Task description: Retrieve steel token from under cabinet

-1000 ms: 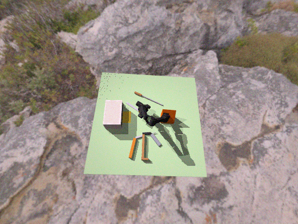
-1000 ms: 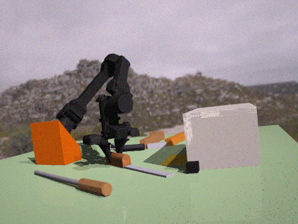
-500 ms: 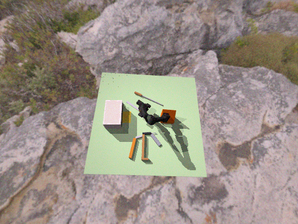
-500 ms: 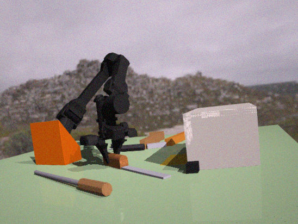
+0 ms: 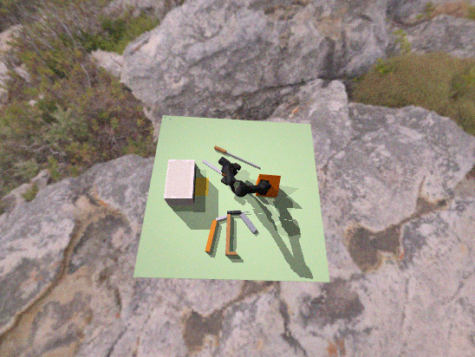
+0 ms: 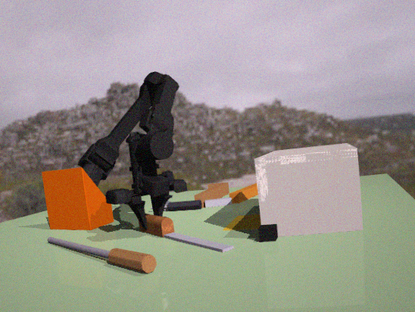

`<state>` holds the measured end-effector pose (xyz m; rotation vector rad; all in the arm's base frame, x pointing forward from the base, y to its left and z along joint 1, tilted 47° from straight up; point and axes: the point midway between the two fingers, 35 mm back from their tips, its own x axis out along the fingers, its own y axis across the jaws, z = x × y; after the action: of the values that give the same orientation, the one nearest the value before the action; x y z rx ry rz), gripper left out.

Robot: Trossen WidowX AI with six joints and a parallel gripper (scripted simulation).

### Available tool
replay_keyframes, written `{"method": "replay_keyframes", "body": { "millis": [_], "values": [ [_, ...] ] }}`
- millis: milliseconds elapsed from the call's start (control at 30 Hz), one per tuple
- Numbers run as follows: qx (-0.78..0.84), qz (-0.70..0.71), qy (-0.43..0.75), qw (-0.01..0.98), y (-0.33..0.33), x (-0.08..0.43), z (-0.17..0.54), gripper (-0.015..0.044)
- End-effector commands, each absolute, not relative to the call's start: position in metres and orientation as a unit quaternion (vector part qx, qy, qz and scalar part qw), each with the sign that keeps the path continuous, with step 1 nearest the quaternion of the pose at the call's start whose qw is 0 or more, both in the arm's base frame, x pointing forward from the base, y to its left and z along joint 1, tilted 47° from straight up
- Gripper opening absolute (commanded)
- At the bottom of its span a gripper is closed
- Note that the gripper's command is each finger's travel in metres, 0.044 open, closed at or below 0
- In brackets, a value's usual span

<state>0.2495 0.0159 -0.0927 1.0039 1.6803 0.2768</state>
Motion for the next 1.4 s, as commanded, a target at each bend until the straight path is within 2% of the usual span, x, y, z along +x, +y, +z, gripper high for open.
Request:
{"method": "replay_keyframes", "body": {
  "millis": [0, 1367],
  "values": [
    [0.423, 0.113, 0.71, 0.551, 0.01, 0.249, -0.097, 0.0],
    [0.422, 0.112, 0.71, 0.552, -0.021, 0.239, -0.128, 0.0]
  ]
}}
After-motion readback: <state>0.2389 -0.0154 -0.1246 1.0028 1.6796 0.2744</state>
